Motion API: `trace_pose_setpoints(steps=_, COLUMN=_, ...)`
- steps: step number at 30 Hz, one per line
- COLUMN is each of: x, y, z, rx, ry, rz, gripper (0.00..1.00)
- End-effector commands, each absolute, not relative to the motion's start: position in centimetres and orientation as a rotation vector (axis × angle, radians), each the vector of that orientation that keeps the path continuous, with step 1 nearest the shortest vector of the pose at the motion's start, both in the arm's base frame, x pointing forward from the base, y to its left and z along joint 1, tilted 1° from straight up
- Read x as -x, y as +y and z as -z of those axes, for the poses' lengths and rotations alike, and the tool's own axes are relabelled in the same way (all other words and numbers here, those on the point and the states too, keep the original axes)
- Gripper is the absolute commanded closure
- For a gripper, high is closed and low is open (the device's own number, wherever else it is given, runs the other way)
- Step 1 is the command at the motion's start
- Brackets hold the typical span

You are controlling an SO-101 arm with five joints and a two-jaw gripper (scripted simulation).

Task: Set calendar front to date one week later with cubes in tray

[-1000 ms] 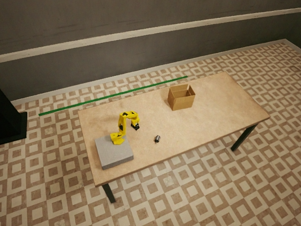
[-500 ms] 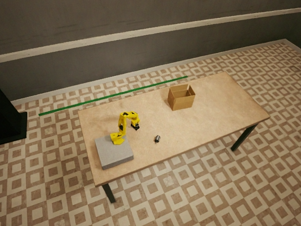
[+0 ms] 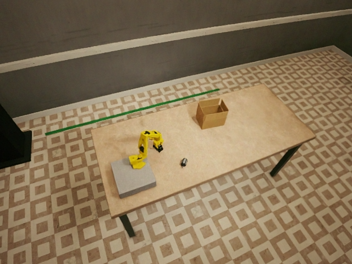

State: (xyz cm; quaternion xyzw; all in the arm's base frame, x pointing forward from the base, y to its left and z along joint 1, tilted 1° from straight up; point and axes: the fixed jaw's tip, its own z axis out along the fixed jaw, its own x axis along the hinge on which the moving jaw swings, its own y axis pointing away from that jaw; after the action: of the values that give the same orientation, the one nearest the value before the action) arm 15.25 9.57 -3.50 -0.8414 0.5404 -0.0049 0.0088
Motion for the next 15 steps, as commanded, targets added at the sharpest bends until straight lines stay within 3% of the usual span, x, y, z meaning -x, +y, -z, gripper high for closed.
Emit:
trace_pose_setpoints(steps=1, x=-14.76, y=9.43, z=3.92, rx=2.654, ry=1.682, rz=0.000, gripper=1.00)
trace_pose_setpoints(steps=15, x=-14.75, y=9.43, z=4.48, rx=2.653, ry=1.684, rz=0.000, gripper=1.00)
